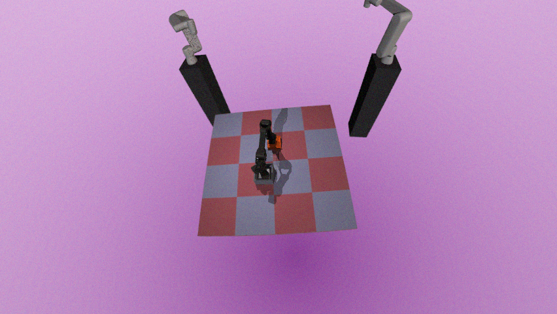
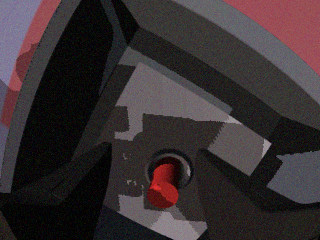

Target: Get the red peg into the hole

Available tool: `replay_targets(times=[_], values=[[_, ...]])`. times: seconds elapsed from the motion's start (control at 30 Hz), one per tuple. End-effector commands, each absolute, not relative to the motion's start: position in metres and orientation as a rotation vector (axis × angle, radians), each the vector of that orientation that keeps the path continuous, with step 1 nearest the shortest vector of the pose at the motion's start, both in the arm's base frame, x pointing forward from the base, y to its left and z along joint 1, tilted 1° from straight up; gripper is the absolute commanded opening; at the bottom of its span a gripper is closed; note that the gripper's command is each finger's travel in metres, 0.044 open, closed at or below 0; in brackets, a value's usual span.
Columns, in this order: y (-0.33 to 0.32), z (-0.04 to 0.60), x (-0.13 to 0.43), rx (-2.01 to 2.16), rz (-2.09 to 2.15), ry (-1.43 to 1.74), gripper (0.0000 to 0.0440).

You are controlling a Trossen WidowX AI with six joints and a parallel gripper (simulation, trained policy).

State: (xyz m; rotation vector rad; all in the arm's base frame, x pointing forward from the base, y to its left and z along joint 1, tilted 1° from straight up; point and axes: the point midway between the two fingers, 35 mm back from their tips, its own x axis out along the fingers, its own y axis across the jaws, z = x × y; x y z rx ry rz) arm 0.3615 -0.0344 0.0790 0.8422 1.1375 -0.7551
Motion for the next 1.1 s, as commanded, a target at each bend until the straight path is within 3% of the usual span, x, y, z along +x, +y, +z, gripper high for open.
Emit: replay_targets(times=[0.0, 0.23, 1.07], values=[[-0.040, 0.078, 0.372, 0.820, -0.751, 1.141, 0.0270], [-0.052, 0.083, 0.392, 0.807, -0.745, 1.117, 0.0440], [-0.084, 0.111, 0.428, 0.808, -0.744, 0.970, 0.0440]])
